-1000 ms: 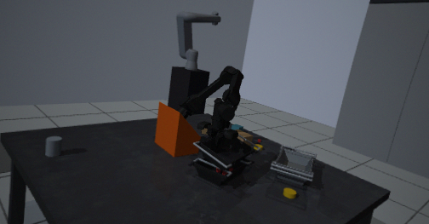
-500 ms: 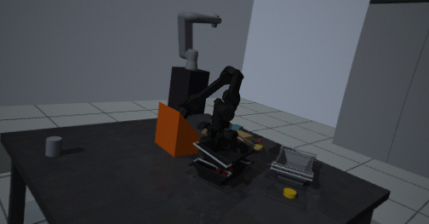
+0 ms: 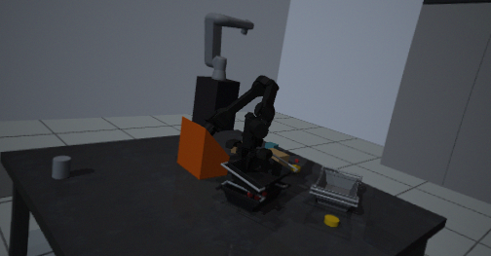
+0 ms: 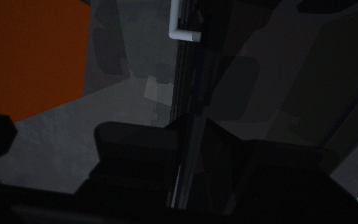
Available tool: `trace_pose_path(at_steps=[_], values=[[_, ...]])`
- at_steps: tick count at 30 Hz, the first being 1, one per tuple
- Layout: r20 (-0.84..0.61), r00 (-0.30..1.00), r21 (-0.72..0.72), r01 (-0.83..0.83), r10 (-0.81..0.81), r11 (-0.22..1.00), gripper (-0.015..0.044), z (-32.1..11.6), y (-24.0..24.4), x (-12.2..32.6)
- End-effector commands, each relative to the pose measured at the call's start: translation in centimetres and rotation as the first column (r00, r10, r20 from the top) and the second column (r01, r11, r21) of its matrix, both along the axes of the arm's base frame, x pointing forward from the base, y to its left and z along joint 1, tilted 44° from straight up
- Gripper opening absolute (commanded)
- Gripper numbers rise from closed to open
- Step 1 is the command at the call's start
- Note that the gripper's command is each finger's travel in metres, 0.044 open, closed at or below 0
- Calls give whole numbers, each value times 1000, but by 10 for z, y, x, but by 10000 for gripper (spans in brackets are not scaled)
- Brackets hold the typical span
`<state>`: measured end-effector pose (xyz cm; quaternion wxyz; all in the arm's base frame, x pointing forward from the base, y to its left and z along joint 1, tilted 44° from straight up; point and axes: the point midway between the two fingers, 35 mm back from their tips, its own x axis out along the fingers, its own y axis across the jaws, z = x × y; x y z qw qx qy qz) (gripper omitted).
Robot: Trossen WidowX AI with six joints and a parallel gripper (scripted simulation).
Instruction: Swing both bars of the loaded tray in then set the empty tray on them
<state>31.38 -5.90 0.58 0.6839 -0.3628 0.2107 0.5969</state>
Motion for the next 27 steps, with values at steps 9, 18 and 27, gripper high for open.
trace_pose_path(at_steps=[9,18,27], values=[[-22,1000,-2,-8,8,1000,0,-3,4,-4],[-22,1000,-2,-8,8,1000,0,-3,4,-4],[-7,1000,-1,-3,3,1000,0,-3,2,-2]])
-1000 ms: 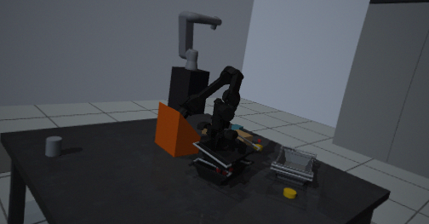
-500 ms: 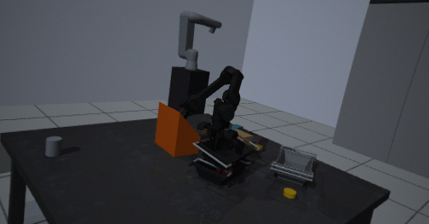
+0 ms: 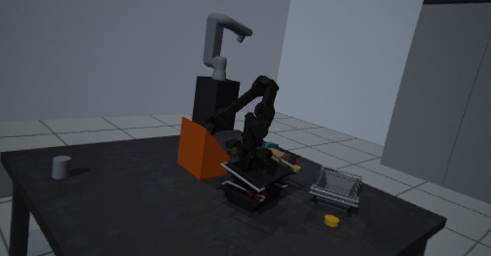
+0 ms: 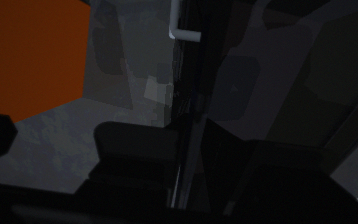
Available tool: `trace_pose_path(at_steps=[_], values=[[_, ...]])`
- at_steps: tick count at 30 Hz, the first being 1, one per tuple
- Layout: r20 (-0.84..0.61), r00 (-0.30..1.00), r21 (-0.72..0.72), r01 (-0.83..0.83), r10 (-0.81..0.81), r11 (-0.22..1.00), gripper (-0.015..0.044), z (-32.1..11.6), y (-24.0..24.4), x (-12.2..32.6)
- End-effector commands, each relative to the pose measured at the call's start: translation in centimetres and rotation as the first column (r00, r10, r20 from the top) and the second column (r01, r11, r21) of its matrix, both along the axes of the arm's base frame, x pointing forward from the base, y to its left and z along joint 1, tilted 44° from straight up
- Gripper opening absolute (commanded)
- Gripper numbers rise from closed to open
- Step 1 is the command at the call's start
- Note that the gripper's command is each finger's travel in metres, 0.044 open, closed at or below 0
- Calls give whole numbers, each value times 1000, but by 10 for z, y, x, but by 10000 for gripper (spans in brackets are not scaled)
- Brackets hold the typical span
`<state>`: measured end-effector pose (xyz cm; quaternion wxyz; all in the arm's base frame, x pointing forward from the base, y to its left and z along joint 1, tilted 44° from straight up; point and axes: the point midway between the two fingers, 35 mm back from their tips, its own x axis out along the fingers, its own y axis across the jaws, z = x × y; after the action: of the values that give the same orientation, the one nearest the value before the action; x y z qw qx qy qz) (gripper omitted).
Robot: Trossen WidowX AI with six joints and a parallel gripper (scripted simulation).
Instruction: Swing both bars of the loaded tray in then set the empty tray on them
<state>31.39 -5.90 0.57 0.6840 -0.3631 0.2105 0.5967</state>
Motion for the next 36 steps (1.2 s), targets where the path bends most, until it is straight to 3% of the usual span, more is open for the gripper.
trace_pose_path(at_steps=[1,36], values=[[-10,1000,-1,-4,4,1000,0,-4,3,-3],[-23,1000,-2,-8,8,1000,0,-9,8,-6]])
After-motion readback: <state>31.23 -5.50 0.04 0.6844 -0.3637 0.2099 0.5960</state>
